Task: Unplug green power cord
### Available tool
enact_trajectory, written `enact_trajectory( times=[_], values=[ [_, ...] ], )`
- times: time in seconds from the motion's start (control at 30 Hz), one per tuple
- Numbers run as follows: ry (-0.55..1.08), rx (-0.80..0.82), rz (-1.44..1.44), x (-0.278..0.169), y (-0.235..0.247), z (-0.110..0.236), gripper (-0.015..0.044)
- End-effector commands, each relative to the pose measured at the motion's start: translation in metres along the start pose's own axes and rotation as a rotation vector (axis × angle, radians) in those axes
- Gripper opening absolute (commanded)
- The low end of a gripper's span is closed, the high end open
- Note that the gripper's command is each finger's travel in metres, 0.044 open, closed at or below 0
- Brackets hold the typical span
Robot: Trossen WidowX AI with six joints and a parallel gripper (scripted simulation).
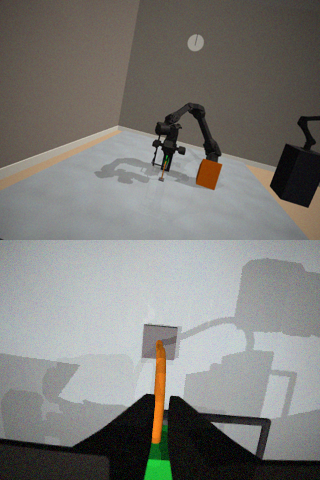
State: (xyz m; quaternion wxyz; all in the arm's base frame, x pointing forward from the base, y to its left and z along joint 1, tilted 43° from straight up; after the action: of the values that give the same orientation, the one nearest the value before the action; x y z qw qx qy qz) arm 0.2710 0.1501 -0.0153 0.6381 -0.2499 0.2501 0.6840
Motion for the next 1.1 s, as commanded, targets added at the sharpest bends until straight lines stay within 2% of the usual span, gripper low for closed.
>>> enact_trajectory(
  times=[0.0, 0.1, 0.63, 1.07],
  values=[
    [0.003, 0.014, -0.019, -0.008, -0.003, -0.004, 0.0079],
    [0.003, 0.014, -0.019, -0.008, -0.003, -0.004, 0.0157],
    [0.009, 0.003, -0.001, -0.007, -0.002, 0.002, 0.016],
    [0.01, 0.003, 0.0, -0.027, -0.002, 0.002, 0.016]
  ],
)
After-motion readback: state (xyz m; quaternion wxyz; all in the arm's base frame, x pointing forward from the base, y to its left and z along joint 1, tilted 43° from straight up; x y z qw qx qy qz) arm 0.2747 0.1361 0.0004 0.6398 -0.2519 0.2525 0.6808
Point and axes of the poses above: the point midway between the two fingers, 35 mm back from their tips, its own z axis back along the fingers, its own y axis across the jaws, x = y × z, the point moved 6 cm from there along z, back along the fingers, and after that the axes turned 1 degree about z, right-handed, at the moved point
